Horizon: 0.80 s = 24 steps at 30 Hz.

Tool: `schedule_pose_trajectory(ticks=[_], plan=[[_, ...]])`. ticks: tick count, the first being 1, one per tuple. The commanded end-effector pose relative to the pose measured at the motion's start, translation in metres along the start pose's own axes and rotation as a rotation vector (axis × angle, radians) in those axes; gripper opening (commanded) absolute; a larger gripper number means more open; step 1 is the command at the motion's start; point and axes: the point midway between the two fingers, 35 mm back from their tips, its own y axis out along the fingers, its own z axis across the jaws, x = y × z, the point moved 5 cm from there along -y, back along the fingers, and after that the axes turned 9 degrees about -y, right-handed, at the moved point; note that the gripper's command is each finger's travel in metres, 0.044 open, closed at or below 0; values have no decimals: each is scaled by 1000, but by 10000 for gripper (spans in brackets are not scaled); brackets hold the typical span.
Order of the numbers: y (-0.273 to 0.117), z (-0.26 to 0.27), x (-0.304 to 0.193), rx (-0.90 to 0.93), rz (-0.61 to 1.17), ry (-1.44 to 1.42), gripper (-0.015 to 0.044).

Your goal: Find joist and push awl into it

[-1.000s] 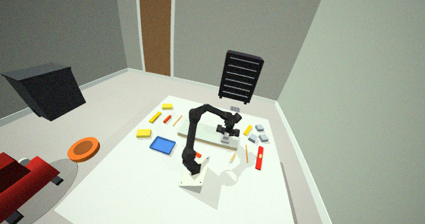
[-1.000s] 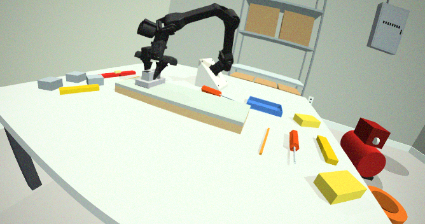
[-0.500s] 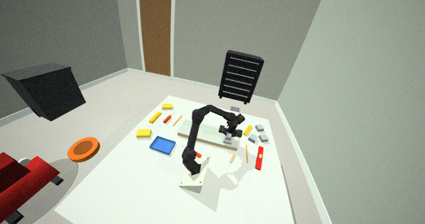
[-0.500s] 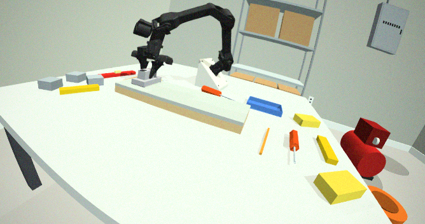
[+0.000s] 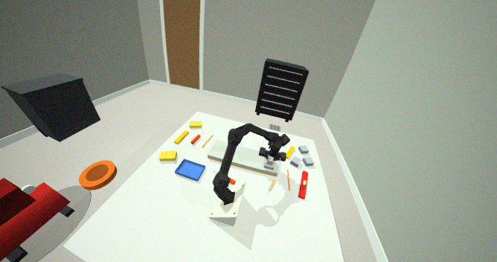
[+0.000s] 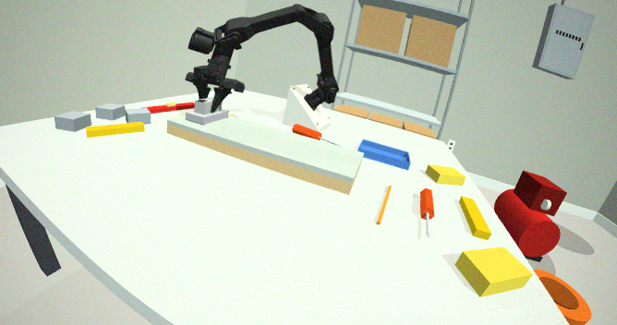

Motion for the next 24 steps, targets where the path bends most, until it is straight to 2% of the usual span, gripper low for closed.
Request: schedule_pose_trajectory(ticks=[1, 15, 24], plan=[[0, -8, -2, -3, 2, 0, 0], [-2, -7, 0, -1, 0, 0, 0], [-37, -14, 12, -6, 2, 0, 0]])
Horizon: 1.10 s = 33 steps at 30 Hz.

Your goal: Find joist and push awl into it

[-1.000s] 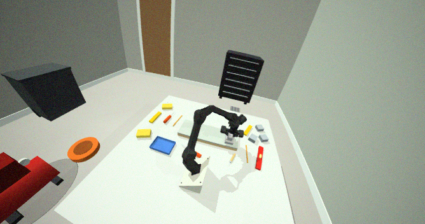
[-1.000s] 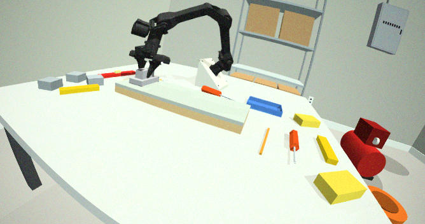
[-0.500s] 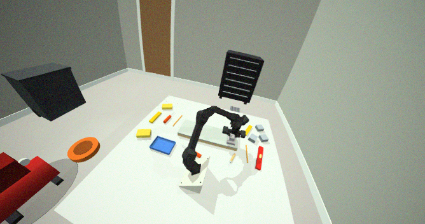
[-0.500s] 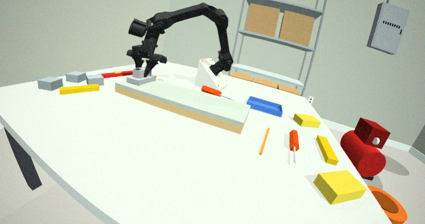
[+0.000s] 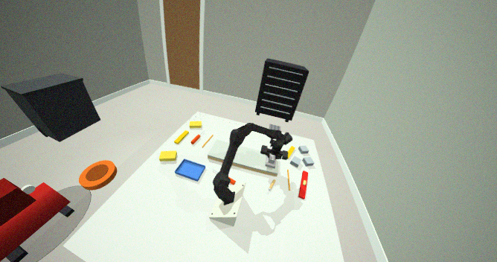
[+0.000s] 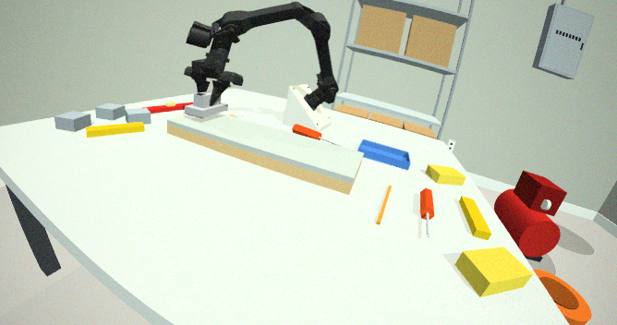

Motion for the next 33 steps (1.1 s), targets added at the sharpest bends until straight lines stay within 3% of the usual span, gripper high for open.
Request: schedule_pose_trajectory(ticks=[1, 12, 18, 33], plan=[[-23, -6, 7, -15, -11, -6, 0], [-76, -7, 16, -16, -10, -6, 0], [-79, -1, 21, -16, -8, -22, 0], [-76, 96, 72, -11, 13, -248, 0]])
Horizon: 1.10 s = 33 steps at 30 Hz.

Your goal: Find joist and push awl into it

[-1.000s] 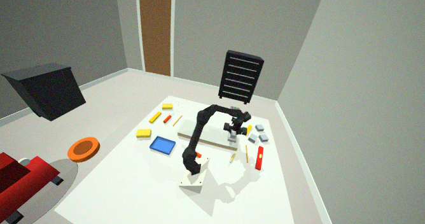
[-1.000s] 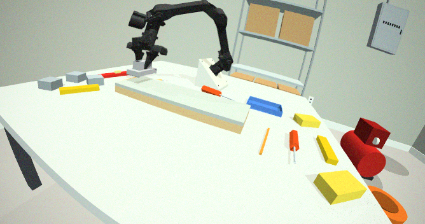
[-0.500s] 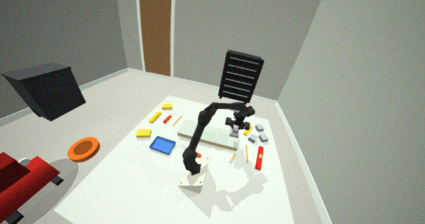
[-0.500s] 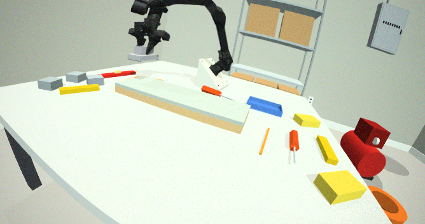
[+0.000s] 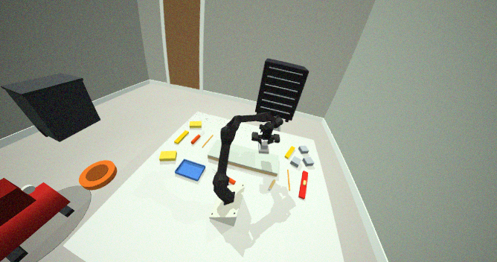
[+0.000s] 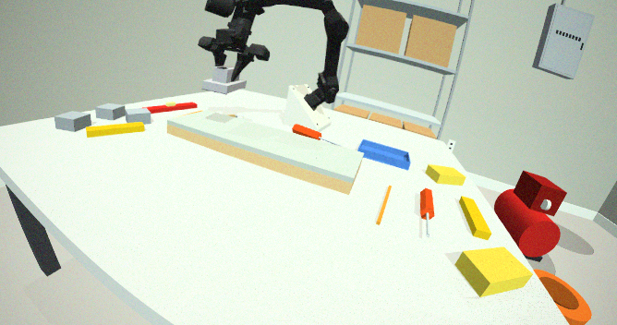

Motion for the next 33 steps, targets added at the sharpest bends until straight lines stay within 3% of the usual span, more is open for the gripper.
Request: schedule_pose_trajectory(ticks=[1, 17, 33], plan=[[-5, 26, 17, -7, -10, -73, 0], [0, 135, 59, 23, -4, -328, 0], [3, 246, 65, 77, -16, -584, 0]])
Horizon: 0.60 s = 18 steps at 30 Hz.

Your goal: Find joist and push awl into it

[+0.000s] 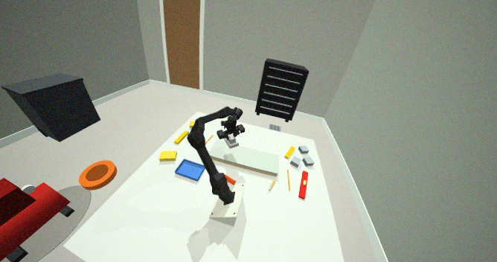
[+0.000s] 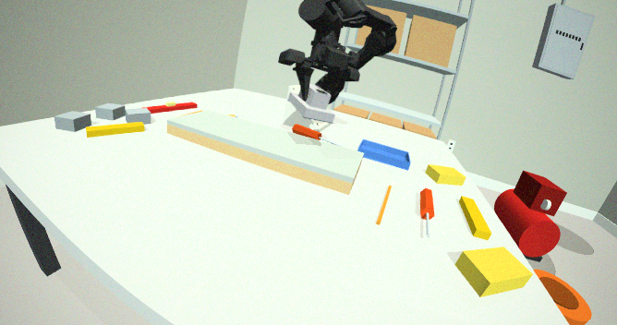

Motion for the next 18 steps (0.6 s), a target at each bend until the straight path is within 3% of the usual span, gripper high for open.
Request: schedule_pose_trajectory(ticks=[1, 18], plan=[[-2, 25, 13, 3, -17, -76, 0], [1, 131, 39, 78, -60, -345, 0]])
